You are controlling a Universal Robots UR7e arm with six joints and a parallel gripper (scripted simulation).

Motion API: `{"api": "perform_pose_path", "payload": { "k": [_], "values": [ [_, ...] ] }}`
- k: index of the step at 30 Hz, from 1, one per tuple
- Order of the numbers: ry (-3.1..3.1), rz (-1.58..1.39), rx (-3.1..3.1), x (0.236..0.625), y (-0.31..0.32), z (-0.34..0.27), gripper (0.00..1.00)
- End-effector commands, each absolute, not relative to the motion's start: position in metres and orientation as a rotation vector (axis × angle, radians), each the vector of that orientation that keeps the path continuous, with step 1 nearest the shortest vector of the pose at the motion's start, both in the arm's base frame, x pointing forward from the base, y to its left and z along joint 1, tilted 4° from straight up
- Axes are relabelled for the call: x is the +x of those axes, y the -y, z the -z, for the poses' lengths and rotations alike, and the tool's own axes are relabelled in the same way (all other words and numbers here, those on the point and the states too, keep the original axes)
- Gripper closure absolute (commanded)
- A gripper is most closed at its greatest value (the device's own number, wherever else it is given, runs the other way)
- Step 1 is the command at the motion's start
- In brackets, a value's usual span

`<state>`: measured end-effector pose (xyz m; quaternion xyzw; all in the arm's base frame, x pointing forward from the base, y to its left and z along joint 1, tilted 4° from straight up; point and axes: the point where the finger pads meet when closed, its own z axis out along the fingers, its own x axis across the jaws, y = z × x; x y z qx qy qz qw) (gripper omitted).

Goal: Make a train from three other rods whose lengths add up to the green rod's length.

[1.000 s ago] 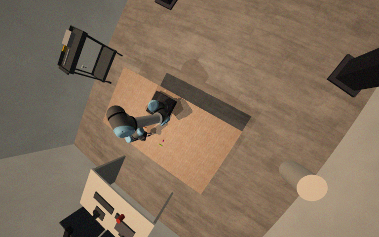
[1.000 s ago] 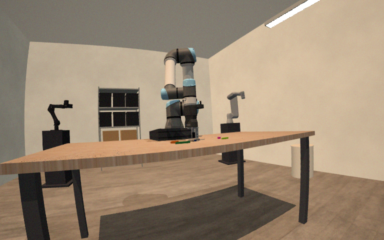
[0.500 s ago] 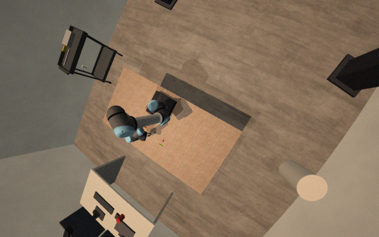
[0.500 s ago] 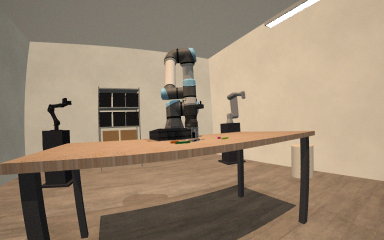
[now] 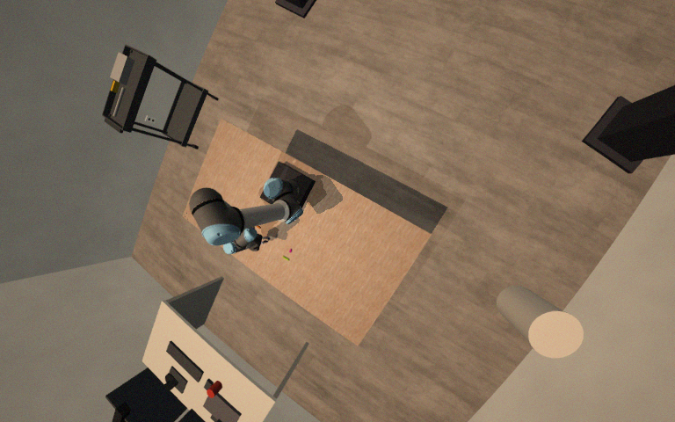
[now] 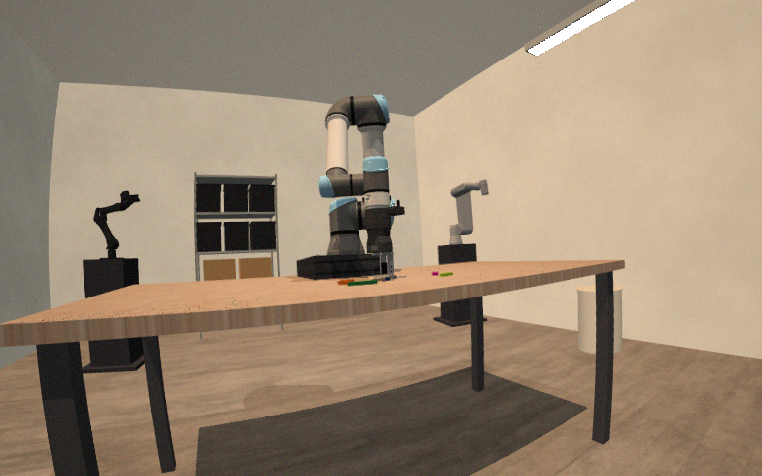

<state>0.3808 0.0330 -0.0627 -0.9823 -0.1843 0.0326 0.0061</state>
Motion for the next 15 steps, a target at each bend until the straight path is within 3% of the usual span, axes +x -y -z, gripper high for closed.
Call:
{"api": "perform_pose_path", "payload": {
  "k": [1,15],
  "values": [
    [0.575,-0.103,-3.073,0.3802,-0.0326,0.0632,0.46],
    [0.575,-0.107,-3.072,0.3783,-0.0331,0.0688,0.46]
  ]
}}
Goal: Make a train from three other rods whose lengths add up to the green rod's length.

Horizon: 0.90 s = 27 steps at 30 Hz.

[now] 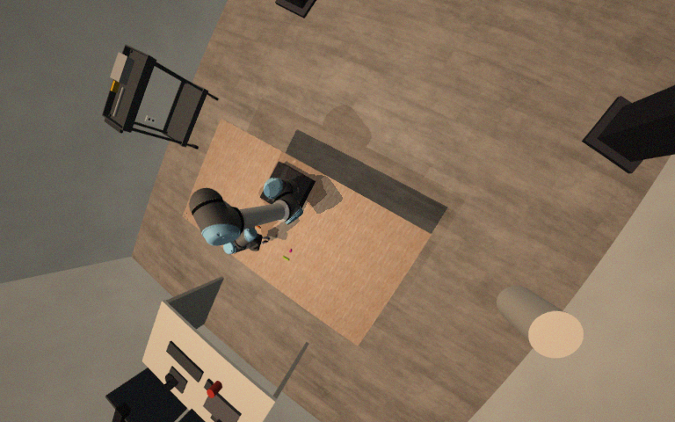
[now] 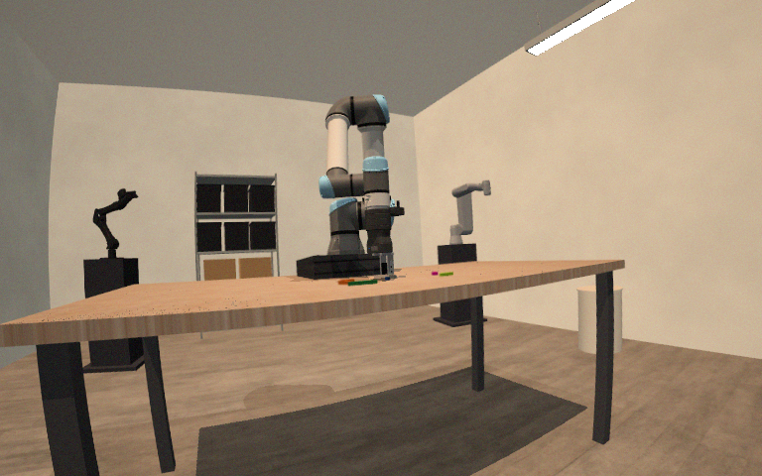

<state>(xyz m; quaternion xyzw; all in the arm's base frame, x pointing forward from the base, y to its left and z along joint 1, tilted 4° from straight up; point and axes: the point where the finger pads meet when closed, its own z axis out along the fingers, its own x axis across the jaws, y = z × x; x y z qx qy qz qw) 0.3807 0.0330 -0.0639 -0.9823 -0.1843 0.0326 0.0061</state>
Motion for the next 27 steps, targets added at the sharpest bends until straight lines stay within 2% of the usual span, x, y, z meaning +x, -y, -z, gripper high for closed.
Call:
{"api": "perform_pose_path", "payload": {
  "k": [1,27],
  "values": [
    [0.575,-0.107,-3.072,0.378,-0.033,0.07,0.46],
    [0.575,-0.102,-3.074,0.379,-0.033,0.08,0.46]
  ]
}}
